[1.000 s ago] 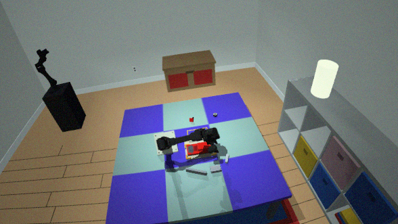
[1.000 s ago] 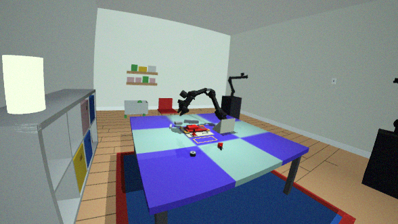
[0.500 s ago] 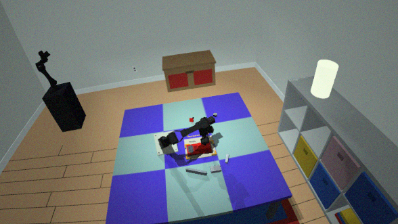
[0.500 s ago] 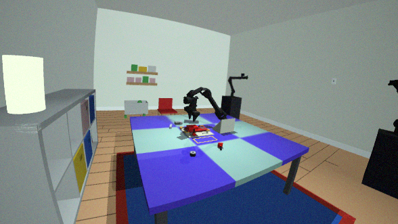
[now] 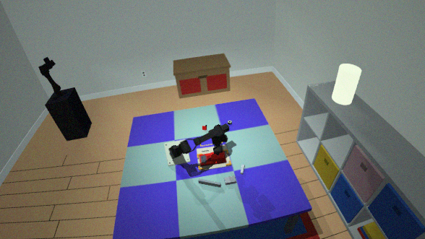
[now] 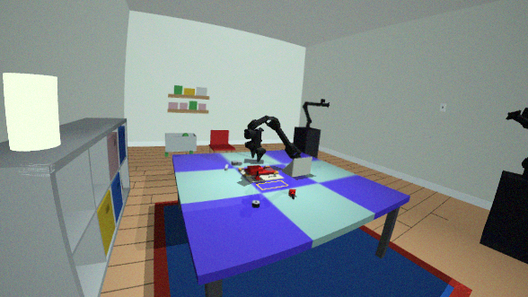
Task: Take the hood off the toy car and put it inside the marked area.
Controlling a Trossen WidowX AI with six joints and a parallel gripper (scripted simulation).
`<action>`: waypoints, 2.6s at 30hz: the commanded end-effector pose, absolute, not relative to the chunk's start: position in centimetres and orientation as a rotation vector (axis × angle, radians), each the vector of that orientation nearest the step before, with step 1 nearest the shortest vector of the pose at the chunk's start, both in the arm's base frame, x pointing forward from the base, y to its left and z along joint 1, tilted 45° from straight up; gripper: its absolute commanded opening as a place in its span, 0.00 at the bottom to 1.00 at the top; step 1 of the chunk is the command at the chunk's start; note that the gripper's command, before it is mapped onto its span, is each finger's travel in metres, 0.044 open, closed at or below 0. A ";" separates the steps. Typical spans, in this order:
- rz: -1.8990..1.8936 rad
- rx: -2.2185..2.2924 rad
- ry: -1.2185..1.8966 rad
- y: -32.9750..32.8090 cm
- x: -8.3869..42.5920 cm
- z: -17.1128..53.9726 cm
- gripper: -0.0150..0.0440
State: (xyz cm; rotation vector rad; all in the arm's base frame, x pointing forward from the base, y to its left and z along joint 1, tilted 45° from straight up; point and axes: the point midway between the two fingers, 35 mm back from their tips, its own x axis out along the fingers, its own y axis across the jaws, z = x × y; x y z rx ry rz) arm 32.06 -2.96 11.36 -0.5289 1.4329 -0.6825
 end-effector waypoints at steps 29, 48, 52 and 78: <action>-0.682 -0.528 1.436 -4.5 32.1 9.8 1.00; -0.683 -0.528 1.435 -5.3 32.0 8.9 1.00; -0.683 -0.528 1.435 -5.5 32.0 8.7 1.00; -0.684 -0.529 1.435 -6.5 31.9 7.7 1.00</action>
